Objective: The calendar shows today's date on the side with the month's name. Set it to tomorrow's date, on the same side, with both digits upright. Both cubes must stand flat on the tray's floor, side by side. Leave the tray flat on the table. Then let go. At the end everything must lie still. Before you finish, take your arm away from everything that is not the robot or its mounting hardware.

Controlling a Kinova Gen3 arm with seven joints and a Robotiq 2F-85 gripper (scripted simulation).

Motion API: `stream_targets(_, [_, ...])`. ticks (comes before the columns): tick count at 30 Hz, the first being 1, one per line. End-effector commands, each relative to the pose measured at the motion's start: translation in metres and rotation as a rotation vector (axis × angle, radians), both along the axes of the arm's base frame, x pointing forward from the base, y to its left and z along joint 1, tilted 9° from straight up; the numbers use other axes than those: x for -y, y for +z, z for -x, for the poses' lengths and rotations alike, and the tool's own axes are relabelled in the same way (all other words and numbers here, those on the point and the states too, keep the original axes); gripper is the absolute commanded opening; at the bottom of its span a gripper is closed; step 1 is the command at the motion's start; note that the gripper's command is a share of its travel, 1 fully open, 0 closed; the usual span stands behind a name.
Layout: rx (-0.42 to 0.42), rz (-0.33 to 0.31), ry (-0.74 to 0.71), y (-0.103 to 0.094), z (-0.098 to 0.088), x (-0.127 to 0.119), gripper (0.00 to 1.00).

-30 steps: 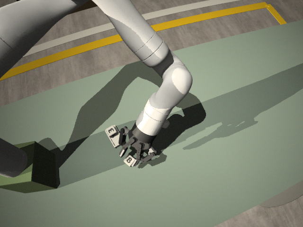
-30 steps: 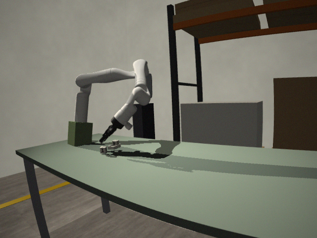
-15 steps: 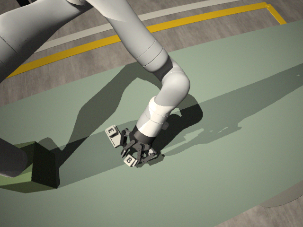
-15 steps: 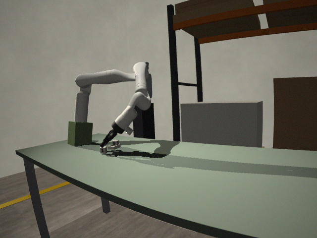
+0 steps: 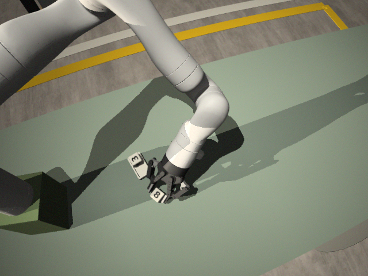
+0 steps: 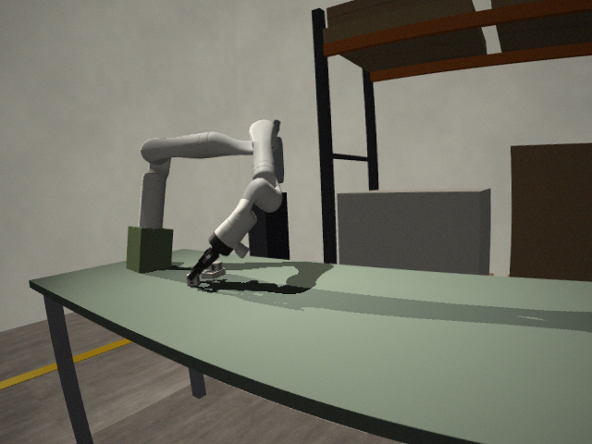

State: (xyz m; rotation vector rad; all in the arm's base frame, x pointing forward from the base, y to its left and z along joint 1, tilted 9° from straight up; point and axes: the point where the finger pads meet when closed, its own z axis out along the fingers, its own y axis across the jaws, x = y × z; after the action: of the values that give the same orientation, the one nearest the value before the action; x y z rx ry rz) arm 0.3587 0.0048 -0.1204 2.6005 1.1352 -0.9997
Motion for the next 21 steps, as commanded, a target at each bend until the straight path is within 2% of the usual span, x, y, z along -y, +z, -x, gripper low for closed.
stream_targets(1, [0.005, 0.0, -0.009, -0.0054, -0.0004, 0.0002, 0.48])
stream_targets(21, [0.004, 0.001, -0.01, -0.0072, 0.0002, 0.0001, 0.48])
